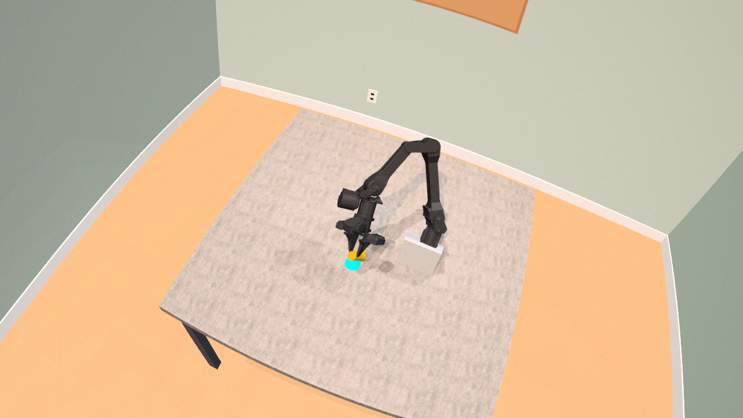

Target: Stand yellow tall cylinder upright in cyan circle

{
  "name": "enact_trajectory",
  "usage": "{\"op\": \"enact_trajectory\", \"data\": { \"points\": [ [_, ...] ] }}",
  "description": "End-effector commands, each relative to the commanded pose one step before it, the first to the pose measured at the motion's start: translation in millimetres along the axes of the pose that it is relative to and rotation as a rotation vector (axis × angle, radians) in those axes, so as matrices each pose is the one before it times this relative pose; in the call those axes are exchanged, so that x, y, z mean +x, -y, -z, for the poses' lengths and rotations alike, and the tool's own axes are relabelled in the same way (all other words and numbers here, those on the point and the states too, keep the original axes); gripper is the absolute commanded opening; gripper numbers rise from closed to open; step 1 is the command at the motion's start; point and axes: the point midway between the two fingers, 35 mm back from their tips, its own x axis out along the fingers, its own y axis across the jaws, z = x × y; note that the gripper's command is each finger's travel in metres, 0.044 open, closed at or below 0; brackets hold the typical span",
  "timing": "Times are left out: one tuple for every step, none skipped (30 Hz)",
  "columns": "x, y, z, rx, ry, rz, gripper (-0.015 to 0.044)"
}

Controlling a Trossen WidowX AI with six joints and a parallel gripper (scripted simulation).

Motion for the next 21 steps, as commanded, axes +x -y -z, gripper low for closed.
{"op": "enact_trajectory", "data": {
  "points": [
    [-1.02, -0.59, 0.2, -0.0054, 0.02931, -0.00459, 0.0105],
    [-0.02, 0.08, 0.05, -0.0009, 0.00744, -0.00092, 0.0105],
    [-0.03, 0.08, 0.04, -0.001, 0.00745, -0.00087, 0.0105],
    [-0.03, 0.08, 0.04, -0.001, 0.00745, -0.00081, 0.0105],
    [-0.04, 0.08, 0.04, -0.001, 0.00746, -0.00076, 0.0105],
    [-0.05, 0.08, 0.04, -0.001, 0.00746, -0.00071, 0.0105],
    [-0.06, 0.08, 0.04, -0.0011, 0.00746, -0.00066, 0.0105],
    [-0.07, 0.08, 0.04, -0.0011, 0.00747, -0.00061, 0.0105],
    [-0.08, 0.08, 0.04, -0.0011, 0.00747, -0.00055, 0.0105],
    [-0.09, 0.08, 0.04, -0.0012, 0.00747, -0.0005, 0.0105],
    [-0.1, 0.08, 0.04, -0.0012, 0.00748, -0.00045, 0.0105],
    [-0.11, 0.08, 0.04, -0.0012, 0.00748, -0.0004, 0.0105],
    [-0.11, 0.08, 0.04, -0.0012, 0.00748, -0.00035, 0.0105],
    [-0.12, 0.08, 0.04, -0.0013, 0.00748, -0.0003, 0.0105],
    [-0.13, 0.08, 0.04, -0.0013, 0.00748, -0.00024, 0.0105],
    [-0.14, 0.08, 0.03, -0.0013, 0.00748, -0.00019, 0.0105],
    [-0.15, 0.08, 0.03, -0.0014, 0.00748, -0.00014, 0.0105],
    [-0.16, 0.08, 0.03, -0.0014, 0.00748, -0.00009, 0.0105],
    [-0.17, 0.07, 0.03, -0.0014, 0.00748, -0.00004, 0.0105],
    [-0.18, 0.07, 0.03, -0.0014, 0.00747, 0.00001, 0.0105],
    [-0.18, 0.07, 0.03, -0.0015, 0.00747, 0.00006, 0.0105]
  ]
}}
